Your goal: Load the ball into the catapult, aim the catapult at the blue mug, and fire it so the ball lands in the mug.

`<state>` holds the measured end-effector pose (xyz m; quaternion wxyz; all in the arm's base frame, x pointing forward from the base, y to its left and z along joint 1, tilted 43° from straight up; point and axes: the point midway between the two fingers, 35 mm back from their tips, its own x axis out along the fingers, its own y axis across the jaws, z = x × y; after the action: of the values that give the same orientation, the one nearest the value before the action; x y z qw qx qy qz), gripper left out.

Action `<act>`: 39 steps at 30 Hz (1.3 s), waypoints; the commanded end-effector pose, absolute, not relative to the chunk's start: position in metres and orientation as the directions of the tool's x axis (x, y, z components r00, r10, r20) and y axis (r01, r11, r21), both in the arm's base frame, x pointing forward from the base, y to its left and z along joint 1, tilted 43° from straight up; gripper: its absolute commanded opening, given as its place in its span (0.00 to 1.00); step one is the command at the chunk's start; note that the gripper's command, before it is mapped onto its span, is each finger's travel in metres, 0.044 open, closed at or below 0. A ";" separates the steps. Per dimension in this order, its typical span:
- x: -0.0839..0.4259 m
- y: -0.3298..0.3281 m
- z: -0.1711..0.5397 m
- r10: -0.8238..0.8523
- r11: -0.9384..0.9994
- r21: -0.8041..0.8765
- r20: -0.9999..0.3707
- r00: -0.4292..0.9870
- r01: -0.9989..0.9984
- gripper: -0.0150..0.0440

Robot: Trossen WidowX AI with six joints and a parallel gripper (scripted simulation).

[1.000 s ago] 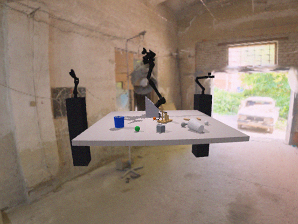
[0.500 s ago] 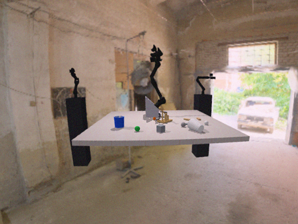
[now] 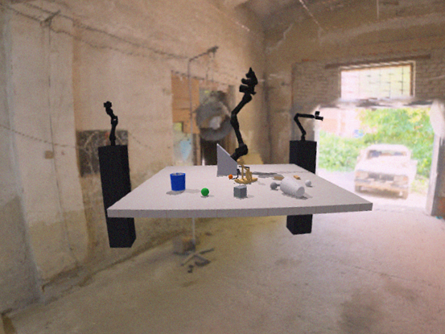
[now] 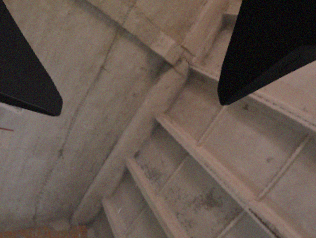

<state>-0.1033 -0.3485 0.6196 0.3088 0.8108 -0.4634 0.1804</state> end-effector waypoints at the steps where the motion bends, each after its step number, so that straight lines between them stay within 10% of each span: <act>1: -0.097 -0.317 0.641 -0.607 -0.316 0.380 0.624 0.493 -0.869 1.00; 39: 0.115 -0.007 0.694 -0.053 0.585 0.630 0.657 0.752 -0.510 1.00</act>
<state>0.0890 -0.0254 0.7026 0.8008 0.4635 -0.3504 0.1453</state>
